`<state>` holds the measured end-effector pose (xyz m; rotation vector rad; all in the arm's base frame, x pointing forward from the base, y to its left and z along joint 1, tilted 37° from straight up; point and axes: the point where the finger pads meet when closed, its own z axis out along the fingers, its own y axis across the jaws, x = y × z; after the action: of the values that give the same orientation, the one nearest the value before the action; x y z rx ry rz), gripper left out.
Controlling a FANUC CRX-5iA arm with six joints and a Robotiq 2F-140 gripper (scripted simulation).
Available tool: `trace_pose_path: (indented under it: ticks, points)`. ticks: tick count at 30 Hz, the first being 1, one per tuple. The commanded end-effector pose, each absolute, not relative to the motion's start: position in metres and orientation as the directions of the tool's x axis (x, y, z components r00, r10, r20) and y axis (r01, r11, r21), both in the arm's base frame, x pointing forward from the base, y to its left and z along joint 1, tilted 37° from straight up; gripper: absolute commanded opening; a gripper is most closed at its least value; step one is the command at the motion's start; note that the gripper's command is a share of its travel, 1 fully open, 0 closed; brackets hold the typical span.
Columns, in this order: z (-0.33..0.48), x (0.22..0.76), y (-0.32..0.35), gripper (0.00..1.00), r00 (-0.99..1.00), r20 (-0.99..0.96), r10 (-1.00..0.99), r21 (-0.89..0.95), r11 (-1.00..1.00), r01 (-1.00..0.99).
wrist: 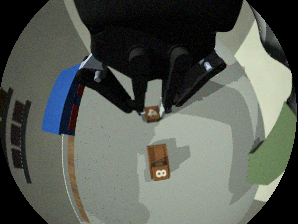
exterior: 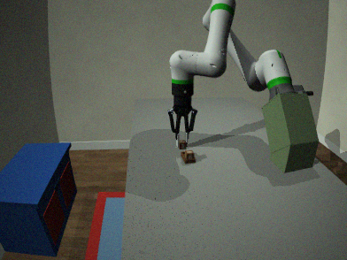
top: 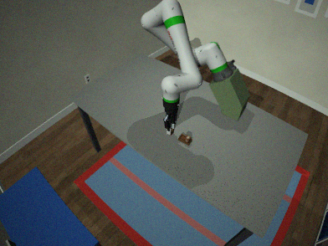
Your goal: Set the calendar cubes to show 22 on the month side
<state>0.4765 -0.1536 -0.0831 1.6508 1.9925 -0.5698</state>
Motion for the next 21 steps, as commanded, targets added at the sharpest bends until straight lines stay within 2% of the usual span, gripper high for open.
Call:
trace_pose_path:
  ticks: [1,5,21]
  points:
    - [-0.0831,0.4767,-0.1534,0.17,-0.151,-0.607,0.780,-0.010,0.183,0.983]
    - [-0.0831,0.4767,-0.1534,0.17,-0.151,-0.607,0.780,-0.010,0.183,0.983]
    - [-0.0831,0.4767,-0.1534,0.29,-0.151,-0.607,0.780,-0.010,0.183,0.983]
